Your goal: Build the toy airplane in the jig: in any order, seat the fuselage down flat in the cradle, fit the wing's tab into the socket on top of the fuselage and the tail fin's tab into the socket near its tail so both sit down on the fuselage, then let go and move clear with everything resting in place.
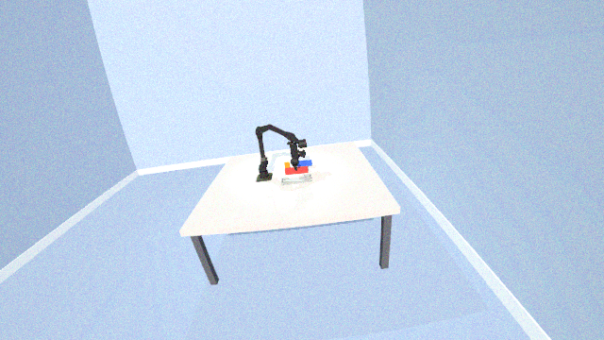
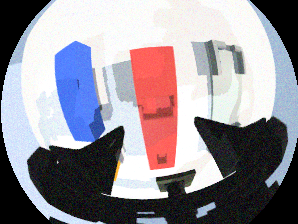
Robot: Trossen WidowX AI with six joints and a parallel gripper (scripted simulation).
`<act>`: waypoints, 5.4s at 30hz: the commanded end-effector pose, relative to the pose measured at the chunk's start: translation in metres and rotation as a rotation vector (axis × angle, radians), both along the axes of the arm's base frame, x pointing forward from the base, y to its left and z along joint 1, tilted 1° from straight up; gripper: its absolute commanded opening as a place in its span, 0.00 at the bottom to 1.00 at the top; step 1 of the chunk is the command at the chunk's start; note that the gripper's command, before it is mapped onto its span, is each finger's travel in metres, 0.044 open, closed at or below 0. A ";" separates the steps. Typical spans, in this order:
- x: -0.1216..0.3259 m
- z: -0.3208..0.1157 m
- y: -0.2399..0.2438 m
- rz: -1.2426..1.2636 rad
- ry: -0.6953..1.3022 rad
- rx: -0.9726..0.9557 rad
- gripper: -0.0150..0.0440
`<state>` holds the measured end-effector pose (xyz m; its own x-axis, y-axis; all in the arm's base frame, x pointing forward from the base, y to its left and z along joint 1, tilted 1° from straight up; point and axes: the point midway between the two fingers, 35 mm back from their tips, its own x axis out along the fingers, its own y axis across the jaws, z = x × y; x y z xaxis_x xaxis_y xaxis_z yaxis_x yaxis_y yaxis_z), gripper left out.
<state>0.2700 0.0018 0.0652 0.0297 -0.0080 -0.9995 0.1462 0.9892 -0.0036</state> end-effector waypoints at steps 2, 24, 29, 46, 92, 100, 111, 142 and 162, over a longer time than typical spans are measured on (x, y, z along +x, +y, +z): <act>-0.002 -0.009 0.001 -0.005 0.009 0.005 1.00; -0.003 -0.032 0.001 -0.006 0.009 0.005 0.73; -0.003 -0.032 0.001 -0.006 0.009 0.005 0.58; -0.001 -0.007 0.001 -0.028 -0.009 0.004 0.25; 0.001 0.086 -0.025 0.030 0.009 0.001 0.25; 0.004 0.077 -0.048 0.061 0.009 -0.002 0.25; 0.004 0.062 -0.080 0.095 0.012 -0.006 0.25; -0.011 0.033 -0.149 0.192 0.013 -0.016 0.52; -0.010 0.019 -0.150 0.192 0.013 -0.016 0.59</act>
